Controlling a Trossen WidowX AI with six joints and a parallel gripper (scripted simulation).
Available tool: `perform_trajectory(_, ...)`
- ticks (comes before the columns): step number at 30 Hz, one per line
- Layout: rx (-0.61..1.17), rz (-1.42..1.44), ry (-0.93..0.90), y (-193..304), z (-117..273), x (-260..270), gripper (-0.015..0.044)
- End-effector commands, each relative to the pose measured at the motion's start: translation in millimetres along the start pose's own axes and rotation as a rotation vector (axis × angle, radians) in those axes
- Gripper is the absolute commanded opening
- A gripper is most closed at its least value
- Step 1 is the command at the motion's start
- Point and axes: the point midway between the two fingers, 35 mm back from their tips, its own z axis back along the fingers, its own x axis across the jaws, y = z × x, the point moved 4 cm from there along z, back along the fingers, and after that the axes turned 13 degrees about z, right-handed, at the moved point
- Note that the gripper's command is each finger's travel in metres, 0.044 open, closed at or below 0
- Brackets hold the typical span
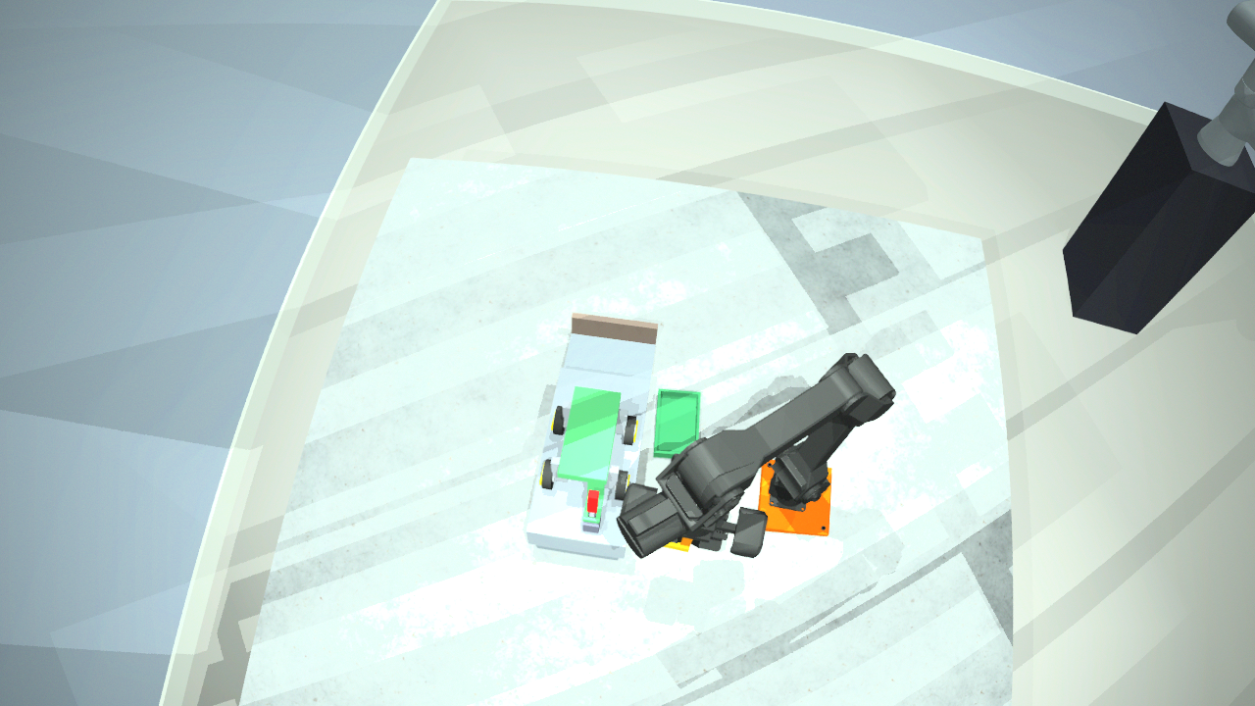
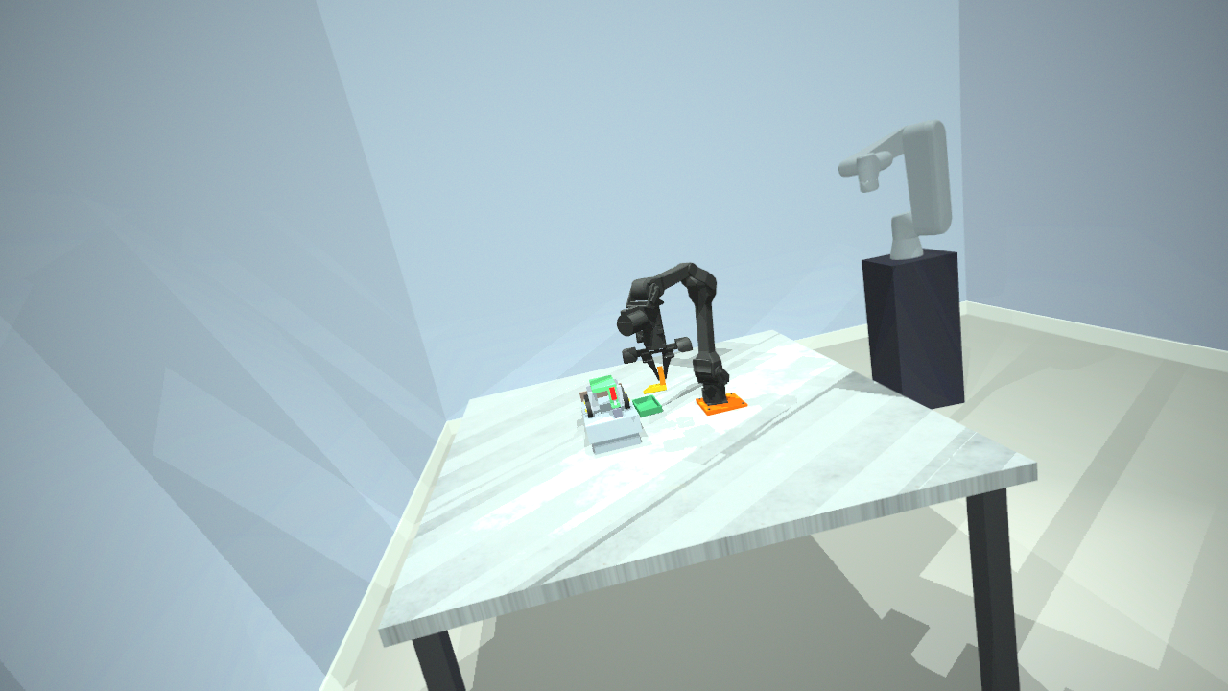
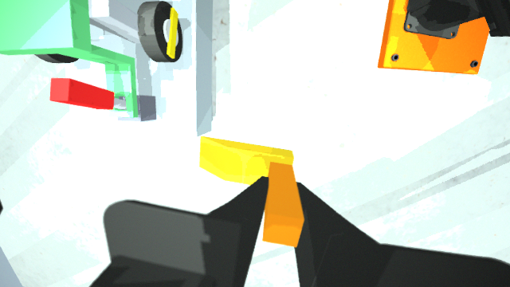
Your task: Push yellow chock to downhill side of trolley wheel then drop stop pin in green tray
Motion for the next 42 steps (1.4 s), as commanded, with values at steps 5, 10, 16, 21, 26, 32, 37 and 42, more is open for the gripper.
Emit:
perform_trajectory(5,-0.004,0.009,0.001,-0.1,4.4,1.1,0.0000)
perform_trajectory(10,-0.003,0.147,0.001,-0.2,4.4,1.1,0.0000)
perform_trajectory(16,-0.002,0.350,0.002,-0.2,4.5,1.2,0.0000)
perform_trajectory(21,0.000,0.518,0.003,-0.3,4.5,1.2,0.0000)
perform_trajectory(26,0.001,0.687,0.003,-0.4,4.5,1.3,0.0000)
perform_trajectory(32,0.002,0.878,0.003,-0.4,4.5,1.4,0.0000)
perform_trajectory(37,0.002,1.048,0.004,-0.3,4.5,1.4,0.0000)
perform_trajectory(42,0.002,1.218,0.004,-0.3,4.5,1.4,0.0000)
